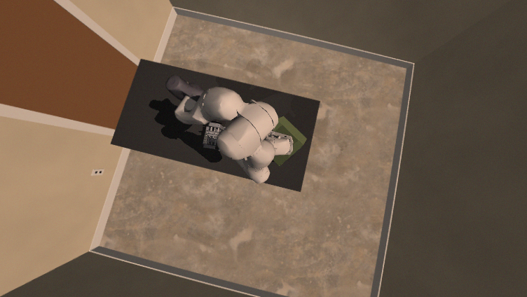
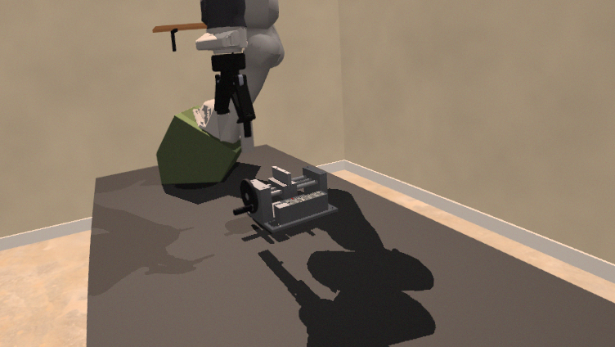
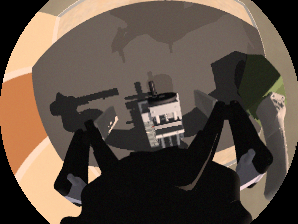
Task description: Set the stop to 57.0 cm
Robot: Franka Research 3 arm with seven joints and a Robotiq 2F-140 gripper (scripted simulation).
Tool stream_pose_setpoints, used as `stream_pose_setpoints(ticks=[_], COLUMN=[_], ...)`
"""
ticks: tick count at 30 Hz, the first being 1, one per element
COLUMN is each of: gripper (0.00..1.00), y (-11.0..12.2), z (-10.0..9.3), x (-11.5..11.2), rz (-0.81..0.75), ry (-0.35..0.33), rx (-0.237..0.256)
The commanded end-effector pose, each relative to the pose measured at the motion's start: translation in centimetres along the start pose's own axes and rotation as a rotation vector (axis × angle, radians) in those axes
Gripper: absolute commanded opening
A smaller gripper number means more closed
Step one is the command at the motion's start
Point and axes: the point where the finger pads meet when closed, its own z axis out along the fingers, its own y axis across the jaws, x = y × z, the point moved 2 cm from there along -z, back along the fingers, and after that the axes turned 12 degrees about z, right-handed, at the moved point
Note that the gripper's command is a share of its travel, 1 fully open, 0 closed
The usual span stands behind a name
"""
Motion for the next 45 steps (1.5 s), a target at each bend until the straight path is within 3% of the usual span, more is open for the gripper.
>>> stream_pose_setpoints(ticks=[1,35,36,40,45], gripper=[1.0,1.0,0.33,0.33,0.33], y=[-0.2,-0.2,-0.2,-0.1,0.2], z=[0.1,0.4,0.4,0.4,0.3], x=[0.3,0.8,0.8,-0.6,-5.4], rz=[-0.019,-0.03,-0.03,-0.03,-0.03], ry=[-0.003,-0.011,-0.011,-0.011,-0.011], rx=[0.008,0.016,0.016,0.016,0.016])
